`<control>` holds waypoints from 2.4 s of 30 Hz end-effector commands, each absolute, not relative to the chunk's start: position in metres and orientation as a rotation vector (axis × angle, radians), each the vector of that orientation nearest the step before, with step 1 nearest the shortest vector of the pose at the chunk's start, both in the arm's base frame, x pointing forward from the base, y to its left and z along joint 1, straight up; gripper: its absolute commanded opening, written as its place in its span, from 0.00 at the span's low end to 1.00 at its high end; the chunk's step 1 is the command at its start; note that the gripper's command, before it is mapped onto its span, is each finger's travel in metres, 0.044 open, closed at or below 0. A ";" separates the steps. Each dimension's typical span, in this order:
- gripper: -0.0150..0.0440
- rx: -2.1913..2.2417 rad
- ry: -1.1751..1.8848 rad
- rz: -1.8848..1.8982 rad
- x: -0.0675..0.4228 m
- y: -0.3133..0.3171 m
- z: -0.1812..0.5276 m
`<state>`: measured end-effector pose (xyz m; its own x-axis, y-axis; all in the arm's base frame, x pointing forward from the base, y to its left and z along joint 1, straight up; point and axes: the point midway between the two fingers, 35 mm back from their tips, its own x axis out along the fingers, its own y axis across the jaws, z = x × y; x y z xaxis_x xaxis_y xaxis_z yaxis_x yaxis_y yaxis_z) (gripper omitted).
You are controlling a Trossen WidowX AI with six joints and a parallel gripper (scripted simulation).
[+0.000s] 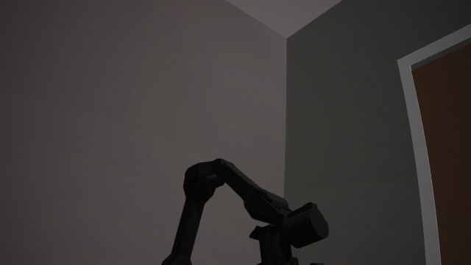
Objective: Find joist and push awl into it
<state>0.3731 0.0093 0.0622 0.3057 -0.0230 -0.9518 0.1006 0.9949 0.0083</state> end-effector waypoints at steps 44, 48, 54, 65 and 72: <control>0.25 0.059 1.261 -0.087 0.361 -0.089 0.061; 0.25 0.058 1.261 -0.087 0.360 -0.098 0.061; 0.25 0.057 1.261 -0.088 0.359 -0.110 0.061; 0.25 0.055 1.261 -0.090 0.356 -0.133 0.061; 0.25 0.053 1.262 -0.091 0.355 -0.148 0.062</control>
